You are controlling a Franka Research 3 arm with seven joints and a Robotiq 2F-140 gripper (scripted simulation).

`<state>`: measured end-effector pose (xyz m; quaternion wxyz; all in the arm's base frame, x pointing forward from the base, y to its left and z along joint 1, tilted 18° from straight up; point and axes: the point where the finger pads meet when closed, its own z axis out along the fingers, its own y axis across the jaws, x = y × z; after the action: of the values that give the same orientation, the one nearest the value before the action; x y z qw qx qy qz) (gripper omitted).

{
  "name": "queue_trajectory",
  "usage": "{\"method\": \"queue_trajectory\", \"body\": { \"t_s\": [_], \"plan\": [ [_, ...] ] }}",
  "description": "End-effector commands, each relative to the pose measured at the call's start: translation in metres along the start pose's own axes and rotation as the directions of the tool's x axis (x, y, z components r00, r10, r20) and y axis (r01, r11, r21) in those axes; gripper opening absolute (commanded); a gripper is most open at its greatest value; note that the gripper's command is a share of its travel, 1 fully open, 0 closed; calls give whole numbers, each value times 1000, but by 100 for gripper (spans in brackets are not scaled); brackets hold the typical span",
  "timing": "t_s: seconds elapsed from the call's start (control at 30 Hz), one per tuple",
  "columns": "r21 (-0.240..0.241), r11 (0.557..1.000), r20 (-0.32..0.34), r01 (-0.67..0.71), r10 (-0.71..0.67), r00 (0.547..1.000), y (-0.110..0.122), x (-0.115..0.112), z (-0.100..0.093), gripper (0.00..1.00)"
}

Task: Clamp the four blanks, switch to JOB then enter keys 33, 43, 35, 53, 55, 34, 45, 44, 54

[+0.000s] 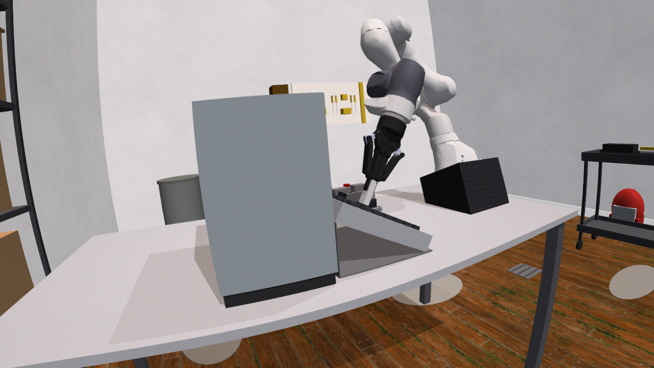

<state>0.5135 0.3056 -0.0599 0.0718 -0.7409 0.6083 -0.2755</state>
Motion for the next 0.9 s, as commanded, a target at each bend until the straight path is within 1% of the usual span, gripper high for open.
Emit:
{"method": "queue_trajectory", "body": {
  "t_s": [0.0, 0.37, 0.87],
  "plan": [
    [0, 1000, 3, -5, 5, 1000, -1, 0, 3, 0],
    [0, 1000, 3, -5, 5, 1000, -1, 0, 9, 0],
    [0, 1000, 3, -4, 4, 1000, -1, 0, 10, 0]
  ]
}}
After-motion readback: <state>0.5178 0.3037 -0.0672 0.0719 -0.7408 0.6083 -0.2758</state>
